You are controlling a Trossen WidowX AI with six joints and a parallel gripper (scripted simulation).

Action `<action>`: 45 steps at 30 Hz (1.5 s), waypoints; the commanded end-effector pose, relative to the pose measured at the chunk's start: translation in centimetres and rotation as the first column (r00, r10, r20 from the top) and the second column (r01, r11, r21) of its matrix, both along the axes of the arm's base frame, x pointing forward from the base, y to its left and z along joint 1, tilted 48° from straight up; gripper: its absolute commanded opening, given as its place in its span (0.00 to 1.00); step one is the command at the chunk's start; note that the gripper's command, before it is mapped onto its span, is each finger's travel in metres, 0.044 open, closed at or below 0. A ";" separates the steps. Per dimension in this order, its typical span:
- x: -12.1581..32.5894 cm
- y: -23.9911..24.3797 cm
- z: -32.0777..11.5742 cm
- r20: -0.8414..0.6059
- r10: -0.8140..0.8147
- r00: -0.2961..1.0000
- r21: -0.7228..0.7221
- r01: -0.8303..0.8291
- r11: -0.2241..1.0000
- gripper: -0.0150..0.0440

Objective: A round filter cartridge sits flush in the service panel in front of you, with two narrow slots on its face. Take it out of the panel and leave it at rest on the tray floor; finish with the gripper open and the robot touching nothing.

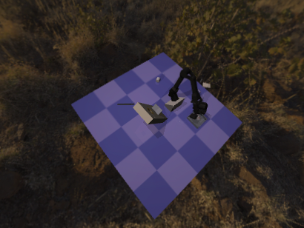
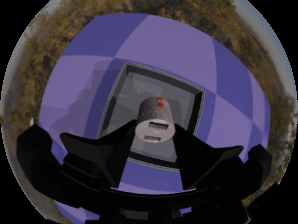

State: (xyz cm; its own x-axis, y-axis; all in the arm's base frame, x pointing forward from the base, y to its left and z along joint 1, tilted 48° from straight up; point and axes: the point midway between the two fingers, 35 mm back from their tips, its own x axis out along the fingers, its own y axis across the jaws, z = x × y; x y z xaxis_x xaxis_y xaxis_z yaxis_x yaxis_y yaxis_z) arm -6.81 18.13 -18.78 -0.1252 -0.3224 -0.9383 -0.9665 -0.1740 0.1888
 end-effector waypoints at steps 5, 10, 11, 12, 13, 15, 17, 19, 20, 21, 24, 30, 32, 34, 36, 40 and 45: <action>0.0 0.1 0.0 -0.001 0.000 1.000 0.002 0.000 1.000 0.52; 0.0 0.1 0.0 -0.001 0.000 1.000 0.002 0.000 1.000 0.74; 0.0 0.1 0.0 -0.001 0.000 1.000 0.002 0.000 1.000 0.79; 0.0 0.1 0.0 -0.001 0.000 1.000 0.002 0.000 1.000 0.83; 0.0 0.1 0.0 -0.001 0.000 1.000 0.002 0.000 1.000 0.88; 0.0 0.1 0.0 -0.001 0.000 1.000 0.002 0.000 1.000 0.97; 0.0 0.1 0.0 -0.001 0.000 1.000 0.002 0.000 1.000 1.00; 0.0 0.1 0.0 -0.001 0.000 1.000 0.002 0.000 1.000 1.00; 0.0 0.4 0.2 -0.001 0.000 1.000 0.002 0.000 1.000 1.00; -0.1 1.0 0.7 0.000 0.000 1.000 0.002 0.000 1.000 1.00; 0.0 4.5 3.9 0.000 0.000 1.000 0.002 0.000 1.000 1.00; -0.1 4.4 3.5 -0.003 -0.006 1.000 0.005 0.007 1.000 1.00; -0.1 4.4 3.5 -0.003 -0.006 1.000 0.005 0.007 1.000 1.00; -0.1 4.4 3.5 -0.003 -0.006 1.000 0.005 0.007 1.000 1.00; -0.1 4.4 3.5 -0.003 -0.006 1.000 0.005 0.007 1.000 1.00; -0.1 4.4 3.5 -0.003 -0.006 1.000 0.005 0.007 1.000 1.00; -0.1 4.4 3.5 -0.003 -0.006 1.000 0.005 0.007 1.000 1.00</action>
State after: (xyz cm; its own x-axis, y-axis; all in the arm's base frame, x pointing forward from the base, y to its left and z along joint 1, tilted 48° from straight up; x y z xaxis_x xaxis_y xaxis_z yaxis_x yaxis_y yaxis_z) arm -6.89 22.51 -15.21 -0.1295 -0.3172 -0.9395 -0.9669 -0.1699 0.1906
